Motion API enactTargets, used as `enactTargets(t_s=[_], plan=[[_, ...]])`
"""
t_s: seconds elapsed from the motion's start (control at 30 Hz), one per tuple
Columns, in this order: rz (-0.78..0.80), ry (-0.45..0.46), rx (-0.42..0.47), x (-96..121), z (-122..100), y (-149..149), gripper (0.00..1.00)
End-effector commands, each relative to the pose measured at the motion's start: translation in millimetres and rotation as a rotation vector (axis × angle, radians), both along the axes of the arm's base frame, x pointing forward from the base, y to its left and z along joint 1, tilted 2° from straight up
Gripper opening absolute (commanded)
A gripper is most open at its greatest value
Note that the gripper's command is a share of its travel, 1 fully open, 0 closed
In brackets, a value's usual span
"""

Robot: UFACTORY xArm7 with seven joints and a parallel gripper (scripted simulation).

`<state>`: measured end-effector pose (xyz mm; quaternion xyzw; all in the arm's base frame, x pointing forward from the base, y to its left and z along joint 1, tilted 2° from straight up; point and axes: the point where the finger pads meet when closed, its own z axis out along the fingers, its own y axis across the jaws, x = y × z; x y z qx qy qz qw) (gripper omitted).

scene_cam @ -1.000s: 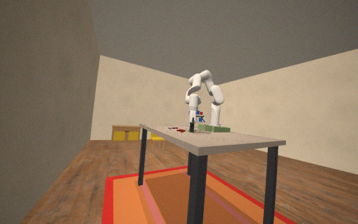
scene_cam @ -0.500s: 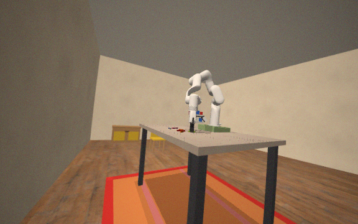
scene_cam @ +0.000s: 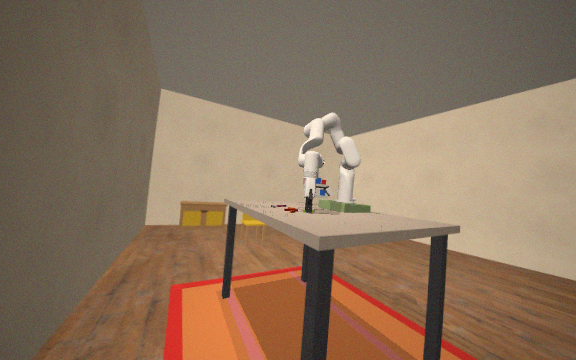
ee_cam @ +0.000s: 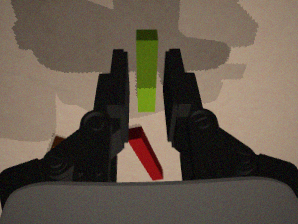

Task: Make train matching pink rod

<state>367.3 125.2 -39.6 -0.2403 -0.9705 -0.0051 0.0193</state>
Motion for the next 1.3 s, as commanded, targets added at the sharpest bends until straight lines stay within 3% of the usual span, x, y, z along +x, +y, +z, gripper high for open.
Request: enactTargets(t_s=[0.0,1.1,1.27], plan=[[0.0,-0.003,0.0,1.3,0.9,0.3,0.04],[0.0,-0.003,0.0,1.3,1.0,0.3,0.04],[0.0,-0.003,0.001,1.7,12.5,0.1,0.04]])
